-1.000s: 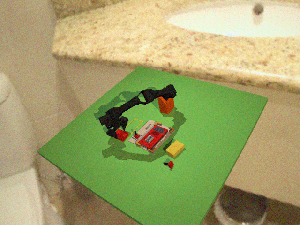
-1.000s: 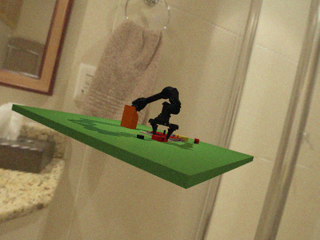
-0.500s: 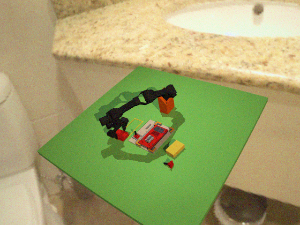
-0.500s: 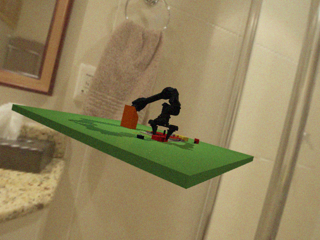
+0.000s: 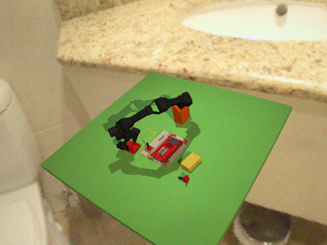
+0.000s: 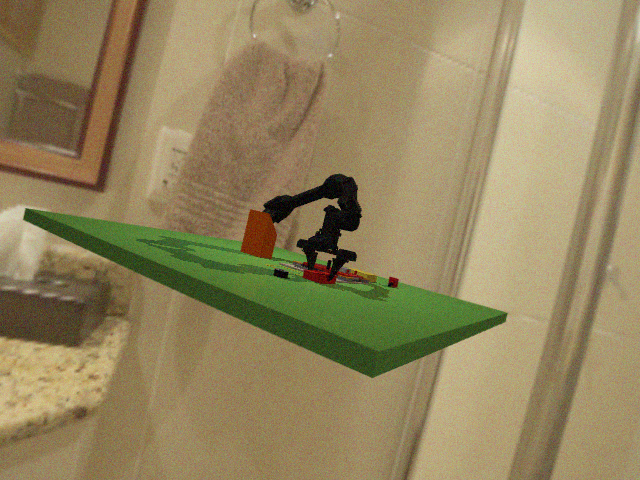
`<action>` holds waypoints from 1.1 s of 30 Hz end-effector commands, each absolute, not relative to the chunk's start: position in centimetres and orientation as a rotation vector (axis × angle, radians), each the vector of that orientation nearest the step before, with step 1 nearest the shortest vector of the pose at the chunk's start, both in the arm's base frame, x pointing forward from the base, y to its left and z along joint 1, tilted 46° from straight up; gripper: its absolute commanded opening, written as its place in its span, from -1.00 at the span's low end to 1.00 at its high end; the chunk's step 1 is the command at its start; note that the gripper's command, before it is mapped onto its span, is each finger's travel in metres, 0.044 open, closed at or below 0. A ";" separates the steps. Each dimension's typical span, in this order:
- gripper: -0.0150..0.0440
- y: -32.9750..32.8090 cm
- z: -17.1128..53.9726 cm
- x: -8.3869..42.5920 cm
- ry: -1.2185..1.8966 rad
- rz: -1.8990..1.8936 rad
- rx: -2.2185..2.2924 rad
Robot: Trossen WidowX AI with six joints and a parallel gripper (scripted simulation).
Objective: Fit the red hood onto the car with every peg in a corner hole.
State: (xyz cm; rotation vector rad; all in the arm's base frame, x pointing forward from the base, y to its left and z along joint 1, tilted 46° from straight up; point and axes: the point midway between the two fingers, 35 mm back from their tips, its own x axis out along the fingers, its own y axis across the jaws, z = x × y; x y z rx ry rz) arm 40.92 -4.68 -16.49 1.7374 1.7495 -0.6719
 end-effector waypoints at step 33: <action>-0.49 -11.2 -10.1 40.8 1.747 -0.675 1.734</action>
